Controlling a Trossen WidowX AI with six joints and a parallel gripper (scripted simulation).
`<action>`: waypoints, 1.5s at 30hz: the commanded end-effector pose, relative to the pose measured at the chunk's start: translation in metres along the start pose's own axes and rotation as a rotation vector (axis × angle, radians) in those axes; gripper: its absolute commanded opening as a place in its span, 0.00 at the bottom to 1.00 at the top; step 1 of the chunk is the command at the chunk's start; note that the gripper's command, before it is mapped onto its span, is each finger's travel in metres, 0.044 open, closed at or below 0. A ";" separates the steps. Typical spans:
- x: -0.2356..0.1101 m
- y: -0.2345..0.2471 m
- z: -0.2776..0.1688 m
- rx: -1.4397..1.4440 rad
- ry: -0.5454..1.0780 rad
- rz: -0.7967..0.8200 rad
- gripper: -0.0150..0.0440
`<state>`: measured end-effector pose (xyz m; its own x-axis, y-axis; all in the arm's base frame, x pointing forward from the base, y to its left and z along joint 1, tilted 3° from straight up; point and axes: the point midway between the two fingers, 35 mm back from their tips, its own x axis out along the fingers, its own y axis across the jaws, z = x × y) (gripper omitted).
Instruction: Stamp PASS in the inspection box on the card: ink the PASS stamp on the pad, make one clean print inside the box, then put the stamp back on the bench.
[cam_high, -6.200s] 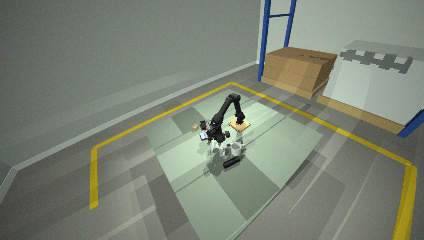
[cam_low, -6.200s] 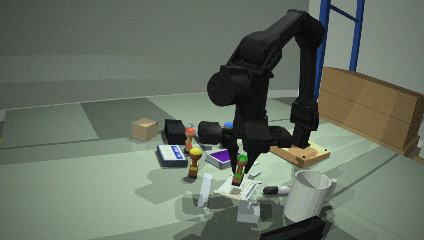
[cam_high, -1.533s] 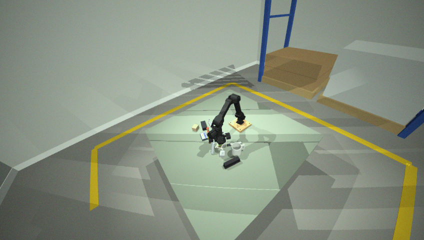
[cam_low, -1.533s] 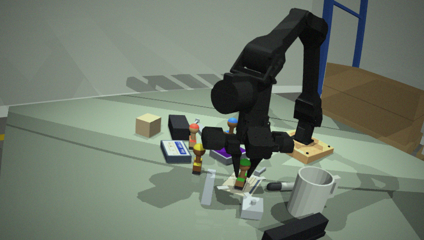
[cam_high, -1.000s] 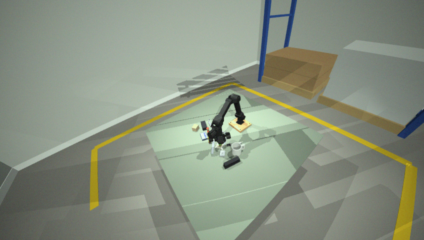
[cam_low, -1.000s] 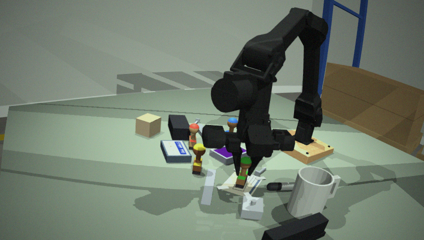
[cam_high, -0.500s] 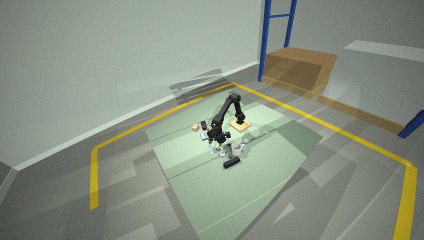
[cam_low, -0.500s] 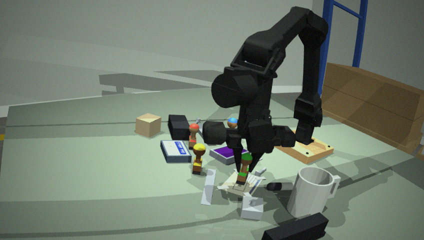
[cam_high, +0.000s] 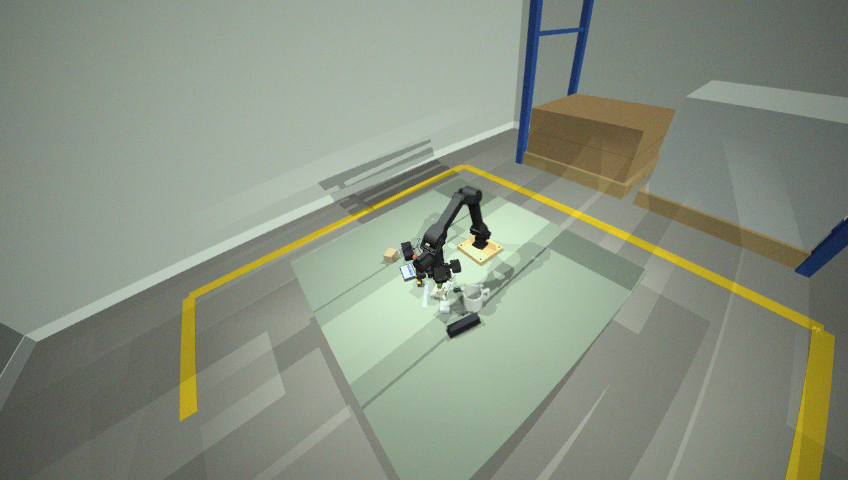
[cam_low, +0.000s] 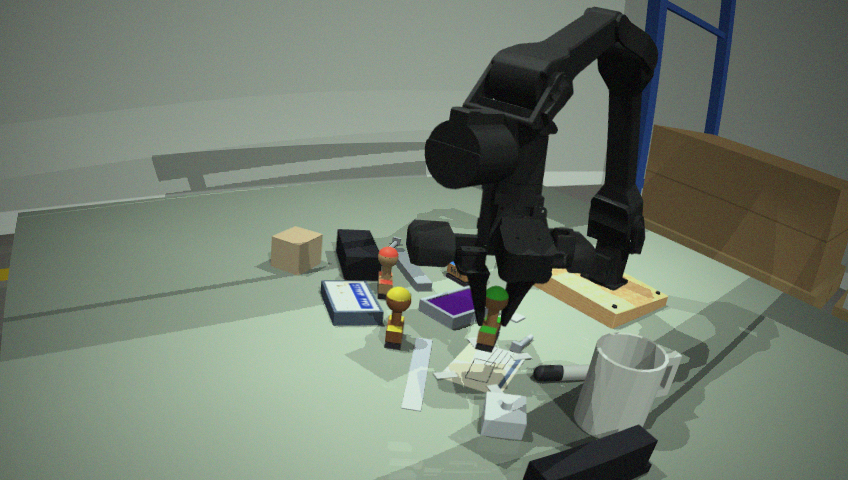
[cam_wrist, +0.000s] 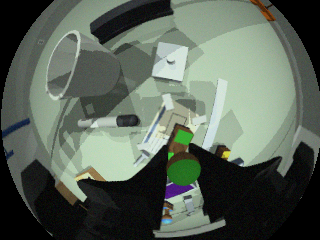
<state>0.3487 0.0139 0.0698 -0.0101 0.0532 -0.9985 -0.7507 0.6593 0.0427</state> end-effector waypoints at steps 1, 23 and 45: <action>-0.012 -0.001 0.002 -0.005 -0.012 -0.009 0.25; -0.035 0.013 -0.001 -0.005 -0.012 -0.008 0.25; -0.032 0.114 -0.036 -0.001 -0.009 0.002 0.25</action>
<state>0.2544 0.0567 0.1069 -0.0103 0.0561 -0.9984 -0.7538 0.6555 0.0446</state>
